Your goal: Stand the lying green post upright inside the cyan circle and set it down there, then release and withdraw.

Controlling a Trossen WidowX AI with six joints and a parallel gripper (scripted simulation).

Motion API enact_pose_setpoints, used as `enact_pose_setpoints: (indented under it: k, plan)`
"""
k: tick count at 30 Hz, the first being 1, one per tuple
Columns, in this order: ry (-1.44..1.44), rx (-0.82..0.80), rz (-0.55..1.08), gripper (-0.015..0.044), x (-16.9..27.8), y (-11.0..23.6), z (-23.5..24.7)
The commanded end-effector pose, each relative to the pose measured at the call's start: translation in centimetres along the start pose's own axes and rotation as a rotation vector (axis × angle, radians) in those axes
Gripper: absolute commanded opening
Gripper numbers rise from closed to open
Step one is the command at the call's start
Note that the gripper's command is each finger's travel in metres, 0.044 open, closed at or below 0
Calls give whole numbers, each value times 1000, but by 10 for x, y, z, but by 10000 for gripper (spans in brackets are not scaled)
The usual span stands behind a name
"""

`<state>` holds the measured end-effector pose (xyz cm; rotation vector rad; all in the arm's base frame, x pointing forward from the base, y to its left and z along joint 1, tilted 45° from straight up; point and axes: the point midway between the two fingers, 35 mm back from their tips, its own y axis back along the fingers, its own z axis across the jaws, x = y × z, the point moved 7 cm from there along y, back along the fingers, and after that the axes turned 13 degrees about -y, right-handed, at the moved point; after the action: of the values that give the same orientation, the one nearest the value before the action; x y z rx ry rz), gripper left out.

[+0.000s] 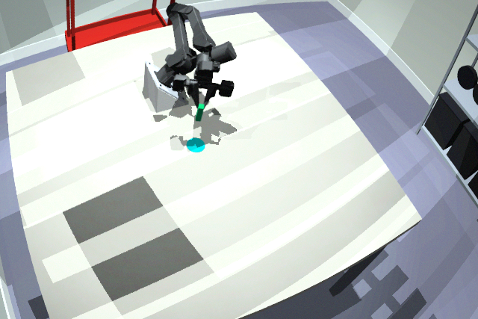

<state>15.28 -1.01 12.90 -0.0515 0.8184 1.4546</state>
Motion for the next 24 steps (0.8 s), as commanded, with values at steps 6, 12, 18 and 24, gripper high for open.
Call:
enact_pose_setpoints:
  k: [6, 12, 18, 24]
  plan:
    - [-41, -35, -33, 23, 3, -1, -3]
    - [-42, -36, -34, 23, 3, -1, -3]
    - [-42, -36, -34, 23, 3, -1, -3]
    - [-44, -34, -33, 23, 3, -1, -3]
